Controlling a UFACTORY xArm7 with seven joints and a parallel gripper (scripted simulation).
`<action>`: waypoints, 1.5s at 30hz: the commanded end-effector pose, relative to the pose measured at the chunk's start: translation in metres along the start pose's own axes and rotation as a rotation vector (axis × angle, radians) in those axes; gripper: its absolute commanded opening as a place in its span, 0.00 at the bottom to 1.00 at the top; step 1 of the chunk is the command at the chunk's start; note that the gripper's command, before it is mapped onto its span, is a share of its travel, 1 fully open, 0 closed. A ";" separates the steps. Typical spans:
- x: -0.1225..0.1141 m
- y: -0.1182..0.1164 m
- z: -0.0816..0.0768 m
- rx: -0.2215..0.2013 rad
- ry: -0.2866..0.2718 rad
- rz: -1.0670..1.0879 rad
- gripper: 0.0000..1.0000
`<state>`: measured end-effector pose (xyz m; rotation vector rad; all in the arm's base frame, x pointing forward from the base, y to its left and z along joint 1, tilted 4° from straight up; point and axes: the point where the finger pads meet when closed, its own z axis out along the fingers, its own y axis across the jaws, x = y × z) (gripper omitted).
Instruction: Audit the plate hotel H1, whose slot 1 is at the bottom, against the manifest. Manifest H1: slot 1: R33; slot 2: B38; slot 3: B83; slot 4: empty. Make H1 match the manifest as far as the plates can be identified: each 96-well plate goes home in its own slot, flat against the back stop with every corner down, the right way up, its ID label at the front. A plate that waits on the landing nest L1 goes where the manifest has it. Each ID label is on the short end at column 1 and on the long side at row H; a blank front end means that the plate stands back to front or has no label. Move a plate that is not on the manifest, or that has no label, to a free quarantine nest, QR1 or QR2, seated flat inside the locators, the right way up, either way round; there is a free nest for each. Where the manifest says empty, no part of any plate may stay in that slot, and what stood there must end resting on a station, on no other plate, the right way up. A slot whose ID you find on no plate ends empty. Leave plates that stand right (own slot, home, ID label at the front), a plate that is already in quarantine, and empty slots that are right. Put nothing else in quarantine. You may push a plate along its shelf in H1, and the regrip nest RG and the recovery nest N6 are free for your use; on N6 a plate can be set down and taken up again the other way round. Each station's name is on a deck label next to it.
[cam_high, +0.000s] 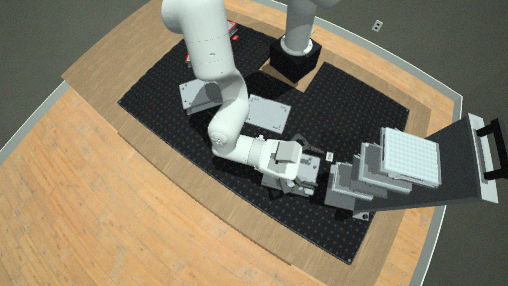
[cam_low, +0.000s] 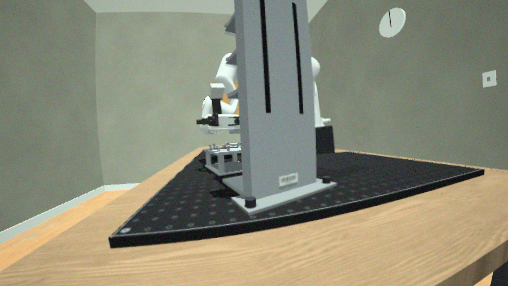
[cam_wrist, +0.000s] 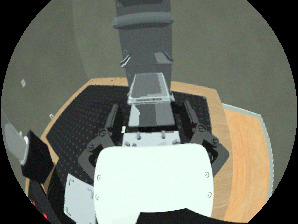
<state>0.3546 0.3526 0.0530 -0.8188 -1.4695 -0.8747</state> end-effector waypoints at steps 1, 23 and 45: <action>-0.002 0.001 0.000 0.001 0.000 -0.004 1.00; -0.002 0.001 0.030 0.001 0.001 -0.004 1.00; -0.002 0.001 0.030 0.001 0.000 -0.004 1.00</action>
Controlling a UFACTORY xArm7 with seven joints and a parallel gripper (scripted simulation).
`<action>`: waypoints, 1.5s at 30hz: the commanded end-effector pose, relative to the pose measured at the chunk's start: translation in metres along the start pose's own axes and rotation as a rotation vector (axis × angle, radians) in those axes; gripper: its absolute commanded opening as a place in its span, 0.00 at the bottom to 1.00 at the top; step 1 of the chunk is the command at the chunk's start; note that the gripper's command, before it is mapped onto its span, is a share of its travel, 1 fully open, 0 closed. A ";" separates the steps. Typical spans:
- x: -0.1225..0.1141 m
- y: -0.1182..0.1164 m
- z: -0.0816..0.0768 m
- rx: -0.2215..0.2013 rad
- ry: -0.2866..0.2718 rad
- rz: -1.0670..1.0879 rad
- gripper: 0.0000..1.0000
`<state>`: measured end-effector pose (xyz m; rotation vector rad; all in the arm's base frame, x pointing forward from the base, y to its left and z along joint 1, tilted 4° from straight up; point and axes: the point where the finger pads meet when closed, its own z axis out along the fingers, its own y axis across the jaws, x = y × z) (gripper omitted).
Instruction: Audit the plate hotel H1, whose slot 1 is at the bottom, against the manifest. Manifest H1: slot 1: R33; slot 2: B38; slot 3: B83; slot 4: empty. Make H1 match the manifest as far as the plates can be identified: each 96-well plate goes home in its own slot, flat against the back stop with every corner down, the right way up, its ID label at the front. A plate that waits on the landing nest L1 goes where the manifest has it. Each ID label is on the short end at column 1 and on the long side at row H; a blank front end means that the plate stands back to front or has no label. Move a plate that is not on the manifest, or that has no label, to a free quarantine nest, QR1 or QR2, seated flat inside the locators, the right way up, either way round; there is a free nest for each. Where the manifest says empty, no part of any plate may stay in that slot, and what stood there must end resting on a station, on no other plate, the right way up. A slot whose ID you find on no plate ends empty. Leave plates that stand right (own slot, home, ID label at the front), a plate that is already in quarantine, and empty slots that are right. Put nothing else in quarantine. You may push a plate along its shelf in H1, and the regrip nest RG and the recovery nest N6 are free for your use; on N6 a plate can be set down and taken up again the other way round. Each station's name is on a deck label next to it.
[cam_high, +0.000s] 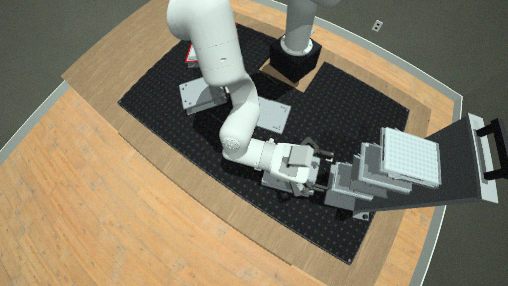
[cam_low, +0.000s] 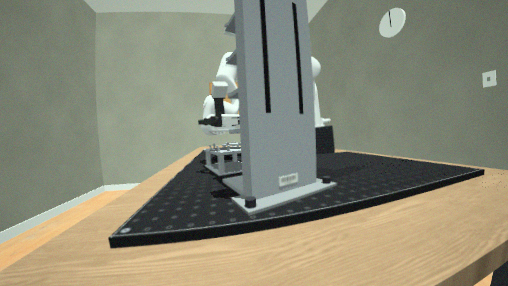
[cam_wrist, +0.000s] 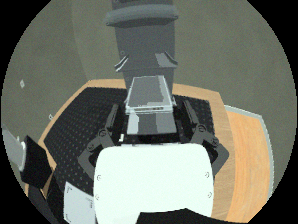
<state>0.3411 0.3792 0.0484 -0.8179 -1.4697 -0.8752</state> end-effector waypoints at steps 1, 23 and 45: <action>0.001 0.001 0.000 0.000 0.000 -0.004 1.00; 0.001 0.001 0.000 0.000 0.000 -0.004 1.00; 0.001 0.001 0.000 0.000 0.000 -0.004 1.00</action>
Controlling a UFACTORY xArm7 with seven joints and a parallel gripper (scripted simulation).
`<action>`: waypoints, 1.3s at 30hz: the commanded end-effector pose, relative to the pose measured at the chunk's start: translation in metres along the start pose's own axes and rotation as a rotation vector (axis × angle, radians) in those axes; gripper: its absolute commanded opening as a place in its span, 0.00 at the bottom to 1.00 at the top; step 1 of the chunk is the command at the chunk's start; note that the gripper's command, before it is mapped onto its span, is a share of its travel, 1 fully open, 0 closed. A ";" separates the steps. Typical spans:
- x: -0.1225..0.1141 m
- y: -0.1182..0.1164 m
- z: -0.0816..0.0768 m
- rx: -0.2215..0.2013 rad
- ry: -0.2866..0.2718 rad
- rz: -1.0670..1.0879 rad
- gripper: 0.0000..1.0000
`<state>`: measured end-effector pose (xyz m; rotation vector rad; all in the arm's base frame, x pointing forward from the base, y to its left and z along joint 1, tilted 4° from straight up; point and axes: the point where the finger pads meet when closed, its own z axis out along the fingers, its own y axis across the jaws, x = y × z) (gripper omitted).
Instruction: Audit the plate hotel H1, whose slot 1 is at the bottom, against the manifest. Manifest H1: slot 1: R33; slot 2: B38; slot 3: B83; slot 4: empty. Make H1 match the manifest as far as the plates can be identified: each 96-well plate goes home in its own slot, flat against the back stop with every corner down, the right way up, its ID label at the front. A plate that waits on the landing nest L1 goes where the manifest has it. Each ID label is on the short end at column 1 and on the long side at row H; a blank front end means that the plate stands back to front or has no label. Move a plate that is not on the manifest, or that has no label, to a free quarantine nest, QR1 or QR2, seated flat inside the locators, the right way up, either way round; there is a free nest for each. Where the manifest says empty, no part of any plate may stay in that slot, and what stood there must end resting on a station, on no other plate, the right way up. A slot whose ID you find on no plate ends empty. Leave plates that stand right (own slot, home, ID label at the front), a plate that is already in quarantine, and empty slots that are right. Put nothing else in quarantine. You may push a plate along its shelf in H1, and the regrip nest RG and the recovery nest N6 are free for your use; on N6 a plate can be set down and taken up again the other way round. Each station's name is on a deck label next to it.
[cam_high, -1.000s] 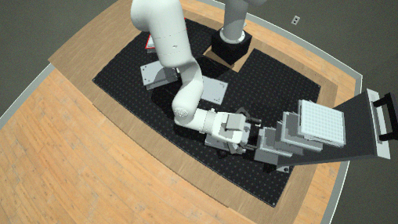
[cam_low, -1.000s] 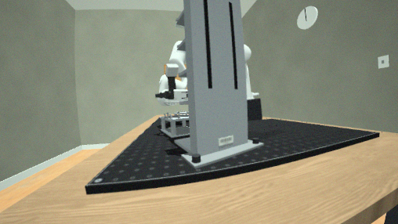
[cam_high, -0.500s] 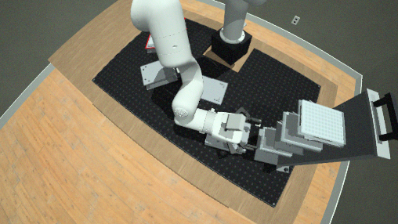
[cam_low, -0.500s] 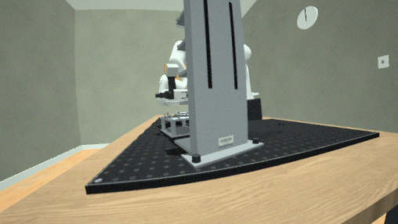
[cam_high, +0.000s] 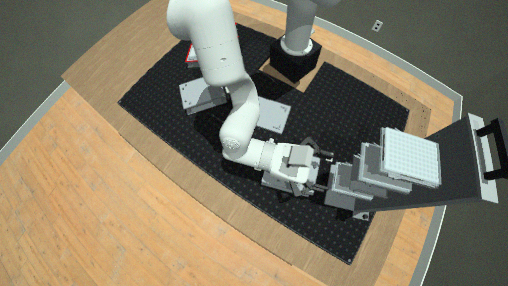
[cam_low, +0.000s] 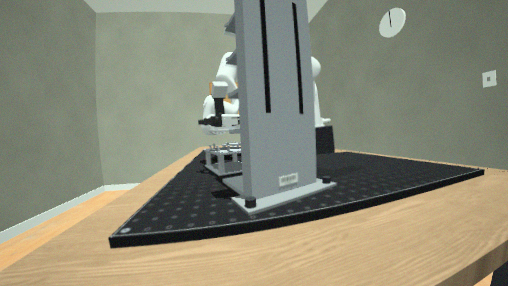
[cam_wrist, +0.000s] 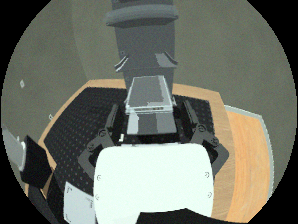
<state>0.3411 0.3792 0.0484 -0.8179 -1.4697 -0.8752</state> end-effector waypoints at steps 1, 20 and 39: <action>0.001 0.001 0.000 0.000 0.000 -0.004 1.00; 0.001 0.001 -0.018 0.000 0.000 -0.004 1.00; 0.001 0.001 -0.047 0.000 0.000 -0.004 1.00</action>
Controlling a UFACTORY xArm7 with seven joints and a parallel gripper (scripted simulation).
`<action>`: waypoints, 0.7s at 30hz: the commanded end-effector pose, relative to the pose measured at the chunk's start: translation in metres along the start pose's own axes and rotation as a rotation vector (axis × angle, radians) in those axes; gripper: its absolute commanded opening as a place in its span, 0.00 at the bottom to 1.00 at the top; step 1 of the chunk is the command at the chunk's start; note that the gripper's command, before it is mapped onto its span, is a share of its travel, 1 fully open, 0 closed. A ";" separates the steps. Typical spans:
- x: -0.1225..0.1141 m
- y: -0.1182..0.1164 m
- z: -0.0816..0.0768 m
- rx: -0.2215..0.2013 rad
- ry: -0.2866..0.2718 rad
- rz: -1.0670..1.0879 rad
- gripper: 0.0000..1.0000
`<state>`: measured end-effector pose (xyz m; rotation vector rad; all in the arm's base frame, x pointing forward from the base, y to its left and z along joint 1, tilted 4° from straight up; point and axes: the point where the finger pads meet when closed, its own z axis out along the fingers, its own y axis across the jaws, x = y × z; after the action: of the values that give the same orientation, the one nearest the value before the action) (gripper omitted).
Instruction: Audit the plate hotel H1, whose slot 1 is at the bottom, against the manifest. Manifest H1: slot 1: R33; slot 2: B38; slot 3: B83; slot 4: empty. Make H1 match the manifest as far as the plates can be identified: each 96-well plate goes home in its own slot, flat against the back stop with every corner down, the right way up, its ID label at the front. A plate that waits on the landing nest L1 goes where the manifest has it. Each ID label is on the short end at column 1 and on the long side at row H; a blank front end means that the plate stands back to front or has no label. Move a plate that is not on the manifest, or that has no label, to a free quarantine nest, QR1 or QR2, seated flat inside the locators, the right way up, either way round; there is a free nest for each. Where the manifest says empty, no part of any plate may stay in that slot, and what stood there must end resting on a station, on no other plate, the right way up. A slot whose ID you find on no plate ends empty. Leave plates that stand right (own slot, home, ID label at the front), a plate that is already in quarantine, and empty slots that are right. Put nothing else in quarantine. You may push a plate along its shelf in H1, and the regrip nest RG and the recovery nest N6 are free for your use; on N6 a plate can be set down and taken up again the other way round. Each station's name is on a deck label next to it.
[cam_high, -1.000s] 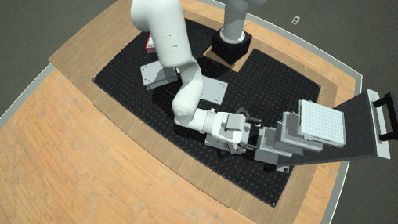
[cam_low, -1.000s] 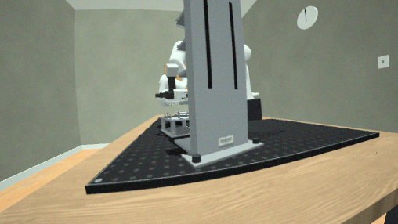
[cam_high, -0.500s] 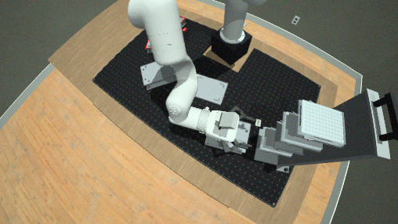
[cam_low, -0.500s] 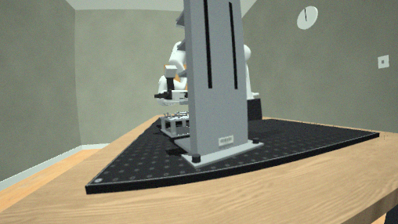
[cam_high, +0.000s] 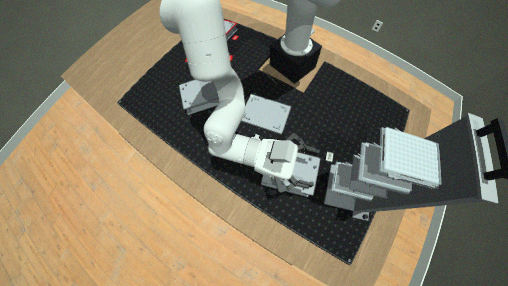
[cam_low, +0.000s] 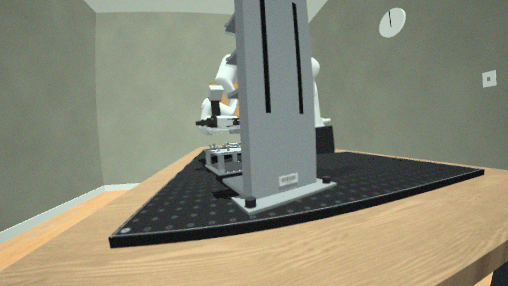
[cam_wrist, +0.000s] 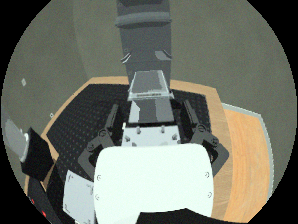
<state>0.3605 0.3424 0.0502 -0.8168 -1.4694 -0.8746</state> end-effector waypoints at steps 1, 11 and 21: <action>0.001 0.001 -0.007 -0.001 -0.001 -0.004 1.00; 0.004 0.001 -0.016 -0.001 -0.001 -0.004 1.00; 0.028 0.000 -0.016 -0.001 -0.001 -0.004 1.00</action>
<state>0.3663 0.3284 0.0695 -0.8171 -1.4700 -0.8752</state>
